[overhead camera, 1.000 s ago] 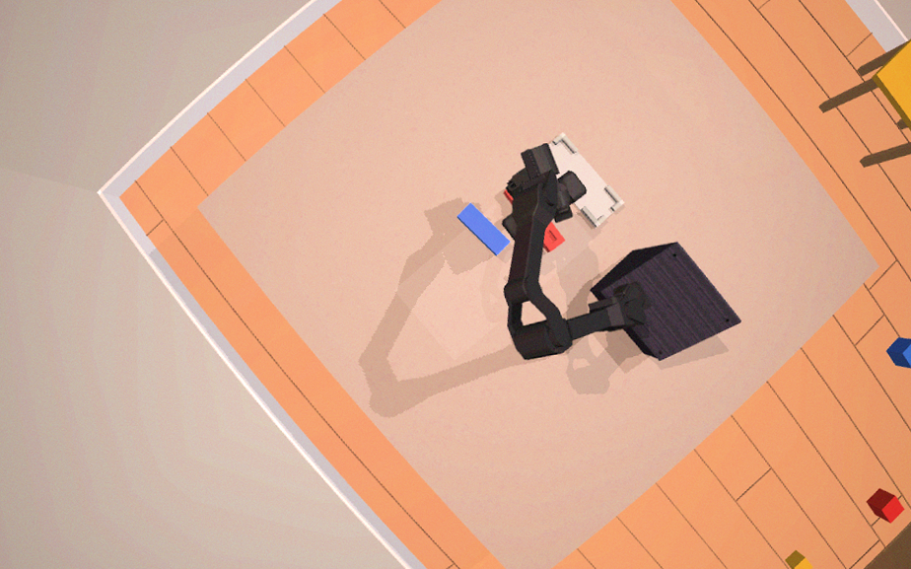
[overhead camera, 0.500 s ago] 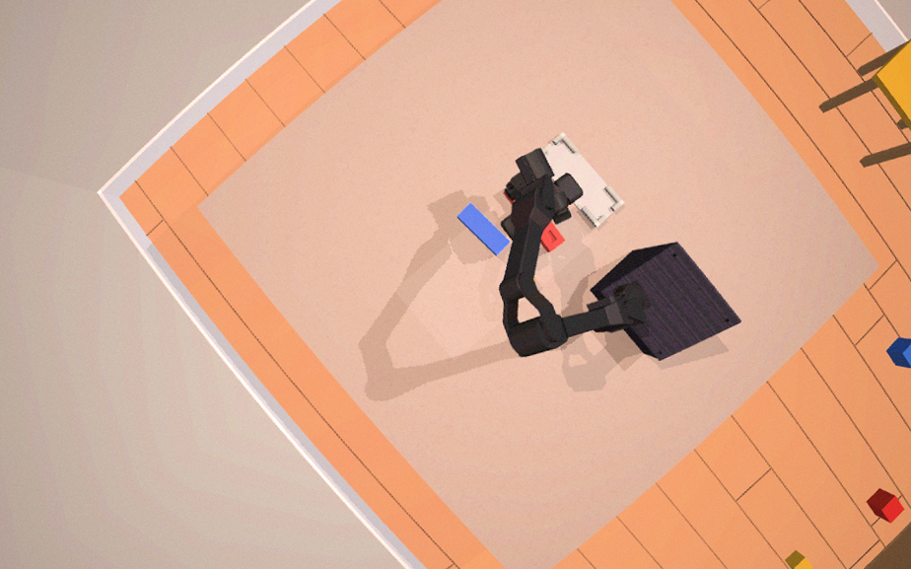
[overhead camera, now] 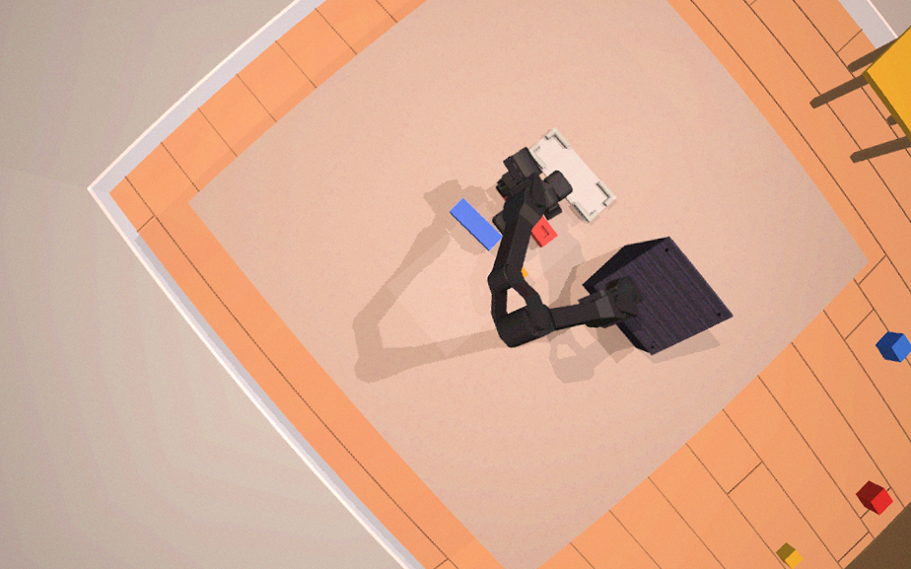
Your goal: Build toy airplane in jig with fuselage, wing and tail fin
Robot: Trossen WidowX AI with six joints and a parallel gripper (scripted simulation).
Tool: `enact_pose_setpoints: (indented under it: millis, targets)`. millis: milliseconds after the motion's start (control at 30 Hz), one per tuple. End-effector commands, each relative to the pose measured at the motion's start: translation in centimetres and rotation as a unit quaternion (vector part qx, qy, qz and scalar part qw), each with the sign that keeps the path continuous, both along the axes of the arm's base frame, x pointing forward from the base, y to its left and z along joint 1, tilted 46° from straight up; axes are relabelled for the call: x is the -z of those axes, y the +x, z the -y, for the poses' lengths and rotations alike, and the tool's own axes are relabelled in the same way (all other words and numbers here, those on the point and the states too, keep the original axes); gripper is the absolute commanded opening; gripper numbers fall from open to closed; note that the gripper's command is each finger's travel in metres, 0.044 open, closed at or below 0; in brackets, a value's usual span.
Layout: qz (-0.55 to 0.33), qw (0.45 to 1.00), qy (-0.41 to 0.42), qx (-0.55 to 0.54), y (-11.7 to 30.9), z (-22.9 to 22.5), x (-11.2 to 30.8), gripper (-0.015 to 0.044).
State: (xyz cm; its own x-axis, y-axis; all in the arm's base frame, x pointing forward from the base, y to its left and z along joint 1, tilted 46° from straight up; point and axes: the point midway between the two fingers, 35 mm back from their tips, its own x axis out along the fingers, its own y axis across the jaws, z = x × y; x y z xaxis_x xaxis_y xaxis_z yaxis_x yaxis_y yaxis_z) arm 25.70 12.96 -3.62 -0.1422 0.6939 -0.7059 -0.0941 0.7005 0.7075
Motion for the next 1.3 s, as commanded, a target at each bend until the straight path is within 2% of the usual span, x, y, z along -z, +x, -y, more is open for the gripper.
enact_pose_setpoints:
  millis: [0,333,633,900,1100,1267]
  targets:
    - [-0.004,1.000,0.003,0.000,-0.3,-0.6,0.5,0.0440]
    - [-0.004,1.000,0.004,0.000,-0.6,-1.5,1.4,0.0440]
    - [-0.004,1.000,0.004,0.000,-0.6,-1.5,1.4,0.0204]
    - [-0.004,1.000,0.004,0.000,-0.6,-1.5,1.4,0.0150]
    - [-0.003,1.000,0.002,0.001,-0.2,-0.8,0.8,0.0000]
    - [-0.003,1.000,0.000,0.001,0.3,0.3,-0.1,0.0000]
